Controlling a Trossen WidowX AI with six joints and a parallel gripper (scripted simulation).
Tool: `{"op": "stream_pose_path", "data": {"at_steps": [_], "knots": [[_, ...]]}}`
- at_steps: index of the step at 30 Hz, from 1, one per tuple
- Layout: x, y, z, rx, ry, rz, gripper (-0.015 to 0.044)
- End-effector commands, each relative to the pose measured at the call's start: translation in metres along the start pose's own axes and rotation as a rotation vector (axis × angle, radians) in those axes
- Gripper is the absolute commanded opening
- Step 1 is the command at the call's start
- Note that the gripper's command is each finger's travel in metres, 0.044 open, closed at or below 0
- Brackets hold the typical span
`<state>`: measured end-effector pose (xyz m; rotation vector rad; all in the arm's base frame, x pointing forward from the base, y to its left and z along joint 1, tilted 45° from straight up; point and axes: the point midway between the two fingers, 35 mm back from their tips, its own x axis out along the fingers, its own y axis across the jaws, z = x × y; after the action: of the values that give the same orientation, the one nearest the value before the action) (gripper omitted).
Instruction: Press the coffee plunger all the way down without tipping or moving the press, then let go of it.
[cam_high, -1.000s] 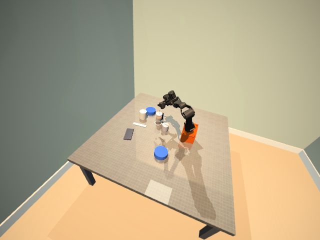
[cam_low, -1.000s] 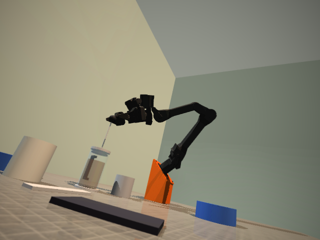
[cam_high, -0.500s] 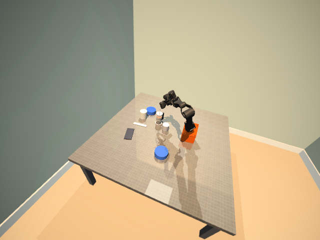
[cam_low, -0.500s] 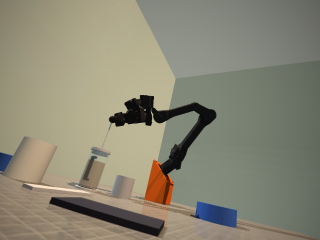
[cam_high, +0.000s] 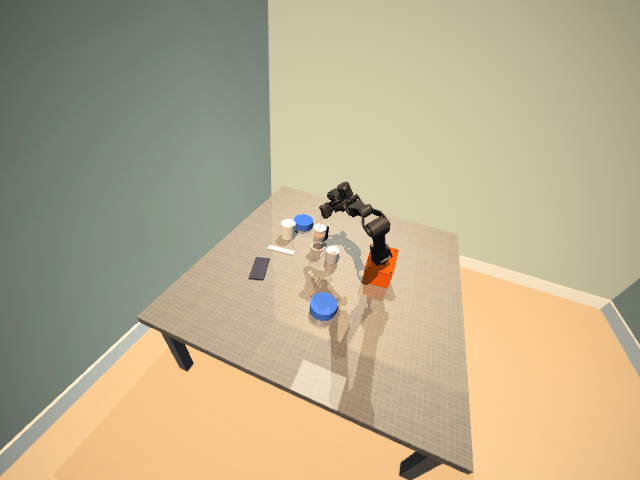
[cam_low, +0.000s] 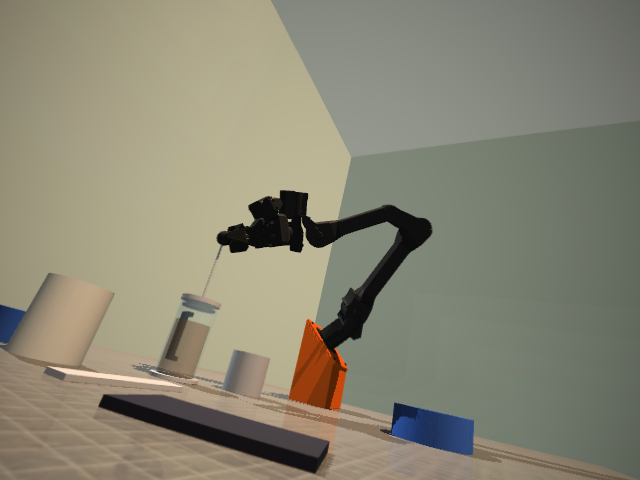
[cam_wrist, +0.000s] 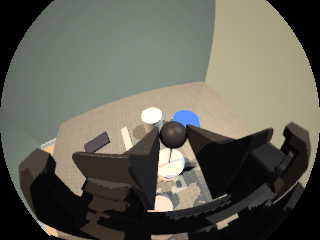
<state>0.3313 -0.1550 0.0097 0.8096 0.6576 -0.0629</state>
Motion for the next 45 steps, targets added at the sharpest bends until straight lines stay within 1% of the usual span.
{"op": "stream_pose_path", "data": {"at_steps": [1, 45], "knots": [[0.006, -0.001, -0.009, 0.006, 0.013, -0.005, 0.0121], [0.052, -0.003, -0.066, 0.007, 0.013, -0.005, 0.0121]]}}
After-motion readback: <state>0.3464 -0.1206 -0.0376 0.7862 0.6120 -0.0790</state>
